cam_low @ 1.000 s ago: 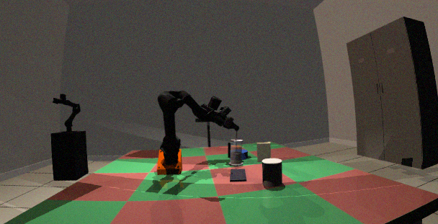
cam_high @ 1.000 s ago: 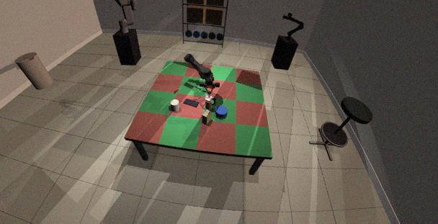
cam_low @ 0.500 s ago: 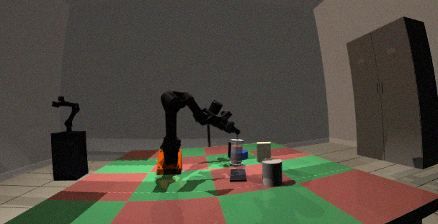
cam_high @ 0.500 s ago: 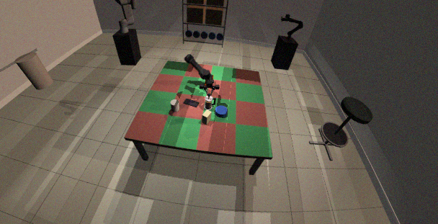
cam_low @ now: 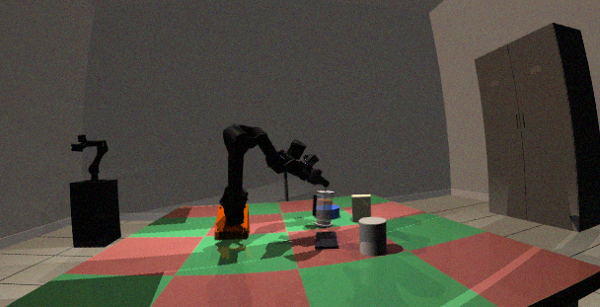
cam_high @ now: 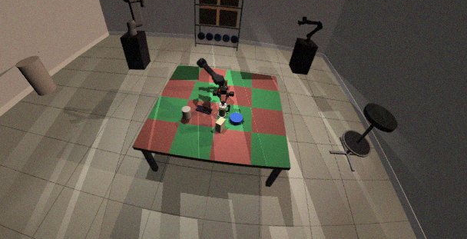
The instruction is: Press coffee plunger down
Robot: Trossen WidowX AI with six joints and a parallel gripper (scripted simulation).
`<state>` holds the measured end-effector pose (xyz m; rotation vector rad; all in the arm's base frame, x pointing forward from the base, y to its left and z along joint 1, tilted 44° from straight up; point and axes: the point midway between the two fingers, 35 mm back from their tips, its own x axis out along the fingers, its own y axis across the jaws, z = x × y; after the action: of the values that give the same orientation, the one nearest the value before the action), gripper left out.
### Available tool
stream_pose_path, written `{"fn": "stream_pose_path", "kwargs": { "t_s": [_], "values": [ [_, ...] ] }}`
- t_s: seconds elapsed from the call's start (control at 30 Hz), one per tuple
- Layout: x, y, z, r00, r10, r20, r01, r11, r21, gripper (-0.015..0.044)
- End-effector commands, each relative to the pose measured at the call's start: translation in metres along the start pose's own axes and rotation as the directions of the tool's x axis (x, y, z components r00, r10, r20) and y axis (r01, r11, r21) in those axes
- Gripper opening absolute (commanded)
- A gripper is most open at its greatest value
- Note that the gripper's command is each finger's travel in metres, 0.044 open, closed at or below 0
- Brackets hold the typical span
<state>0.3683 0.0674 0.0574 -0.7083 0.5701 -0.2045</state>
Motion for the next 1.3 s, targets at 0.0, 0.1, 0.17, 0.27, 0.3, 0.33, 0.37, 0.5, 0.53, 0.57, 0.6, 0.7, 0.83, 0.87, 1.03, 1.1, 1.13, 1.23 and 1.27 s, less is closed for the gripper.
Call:
{"fn": "stream_pose_path", "kwargs": {
  "t_s": [0.0,0.1,0.17,0.27,0.3,0.33,0.37,0.5,0.53,0.57,0.6,0.7,0.83,0.87,1.03,1.1,1.13,1.23,1.27],
  "values": [
    [0.0042,-0.0001,-0.0078,1.000,-0.007,-0.026,0.007,1.000,-0.018,0.0119],
    [0.0043,0.0002,-0.0076,1.000,-0.007,-0.026,0.007,1.000,-0.018,0.0119],
    [0.0043,0.0004,-0.0075,1.000,-0.007,-0.026,0.007,1.000,-0.018,0.0119],
    [0.0044,0.0008,-0.0074,1.000,-0.007,-0.026,0.007,1.000,-0.018,0.0119],
    [0.0044,0.0008,-0.0072,1.000,-0.007,-0.026,0.007,1.000,-0.018,0.0119],
    [0.0042,0.0008,-0.0067,1.000,-0.007,-0.026,0.007,1.000,-0.018,0.0119],
    [0.0044,0.0009,-0.0069,1.000,-0.007,-0.026,0.007,1.000,-0.018,0.0119],
    [0.0049,0.0011,-0.0068,1.000,-0.007,-0.026,0.007,1.000,-0.018,0.0119],
    [0.0048,0.0012,-0.0065,1.000,-0.007,-0.026,0.007,1.000,-0.018,0.0119],
    [0.0046,0.0012,-0.0060,1.000,-0.007,-0.026,0.007,1.000,-0.018,0.0119],
    [0.0047,0.0012,-0.0062,1.000,-0.007,-0.026,0.007,1.000,-0.018,0.0119],
    [0.0053,0.0014,-0.0065,1.000,-0.007,-0.026,0.007,1.000,-0.018,0.0119],
    [0.0029,0.0014,-0.0024,1.000,-0.002,-0.011,0.002,1.000,-0.009,0.0119],
    [0.0029,0.0014,-0.0024,1.000,-0.002,-0.011,0.002,1.000,-0.009,0.0119],
    [0.0029,0.0014,-0.0024,1.000,-0.002,-0.011,0.002,1.000,-0.009,0.0119],
    [0.0029,0.0014,-0.0024,1.000,-0.002,-0.011,0.002,1.000,-0.009,0.0172],
    [0.0029,0.0014,-0.0024,1.000,-0.002,-0.011,0.002,1.000,-0.009,0.0198],
    [0.0029,0.0014,-0.0024,1.000,-0.002,-0.011,0.002,1.000,-0.009,0.0277],
    [0.0029,0.0014,-0.0024,1.000,-0.002,-0.011,0.002,1.000,-0.009,0.0303]
  ]
}}
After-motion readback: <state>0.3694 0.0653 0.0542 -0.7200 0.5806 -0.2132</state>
